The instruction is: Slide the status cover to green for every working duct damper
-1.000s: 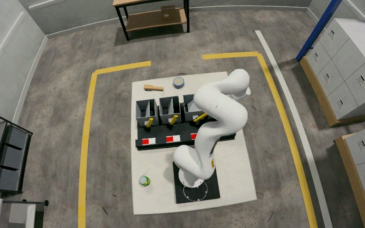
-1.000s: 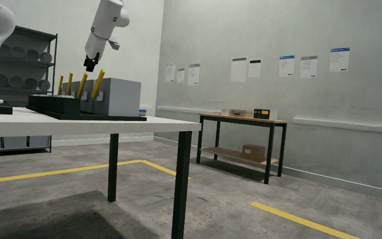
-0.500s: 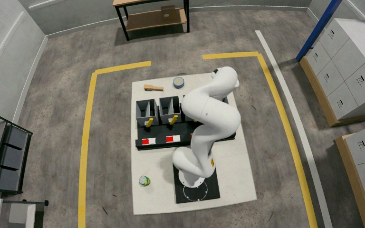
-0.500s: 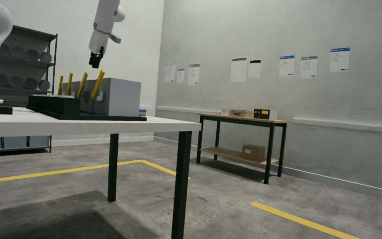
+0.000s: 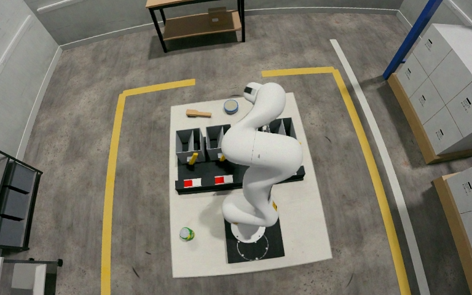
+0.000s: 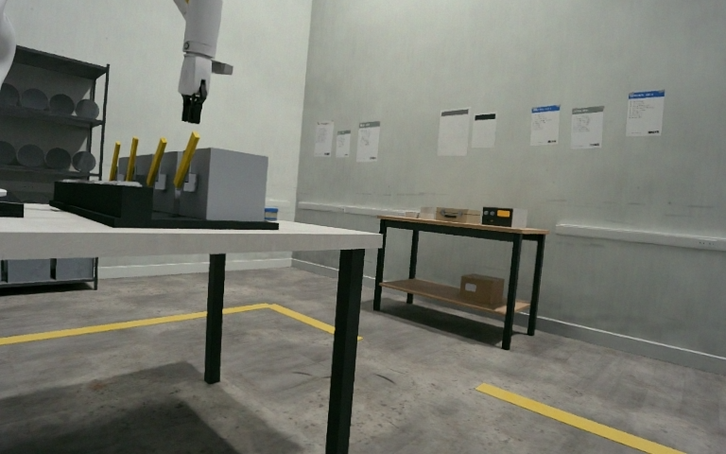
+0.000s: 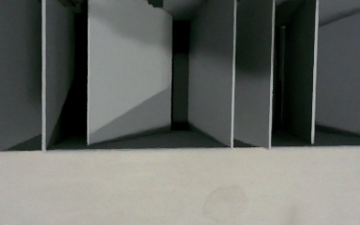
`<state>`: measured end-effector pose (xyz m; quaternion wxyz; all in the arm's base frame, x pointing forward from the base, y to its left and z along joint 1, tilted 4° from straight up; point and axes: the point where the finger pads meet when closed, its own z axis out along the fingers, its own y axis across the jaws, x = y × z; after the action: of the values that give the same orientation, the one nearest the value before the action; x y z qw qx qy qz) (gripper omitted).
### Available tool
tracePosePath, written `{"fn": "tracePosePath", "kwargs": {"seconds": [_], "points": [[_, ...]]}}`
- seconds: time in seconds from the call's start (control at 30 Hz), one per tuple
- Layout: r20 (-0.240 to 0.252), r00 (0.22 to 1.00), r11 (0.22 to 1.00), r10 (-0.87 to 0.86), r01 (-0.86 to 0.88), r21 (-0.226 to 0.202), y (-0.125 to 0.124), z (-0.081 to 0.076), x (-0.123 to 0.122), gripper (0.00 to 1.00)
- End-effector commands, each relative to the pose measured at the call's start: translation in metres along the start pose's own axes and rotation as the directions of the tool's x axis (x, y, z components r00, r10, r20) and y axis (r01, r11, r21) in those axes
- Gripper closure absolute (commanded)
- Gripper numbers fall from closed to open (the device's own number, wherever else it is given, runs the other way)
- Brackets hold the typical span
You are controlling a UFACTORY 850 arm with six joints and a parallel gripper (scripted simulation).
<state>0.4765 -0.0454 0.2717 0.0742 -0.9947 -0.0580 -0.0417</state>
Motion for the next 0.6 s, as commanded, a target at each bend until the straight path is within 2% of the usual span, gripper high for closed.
{"fn": "tracePosePath", "kwargs": {"seconds": [0.0, 0.13, 0.57], "points": [[0.040, 0.999, 0.987, 0.015, -0.008, -0.161, -0.0205, -0.0051, 0.0212, 0.61], [0.035, 0.999, 0.982, 0.014, -0.007, -0.190, -0.0260, -0.0069, 0.0269, 0.61], [0.035, 0.999, 0.982, 0.014, -0.007, -0.191, -0.0260, -0.0070, 0.0270, 0.61]]}}
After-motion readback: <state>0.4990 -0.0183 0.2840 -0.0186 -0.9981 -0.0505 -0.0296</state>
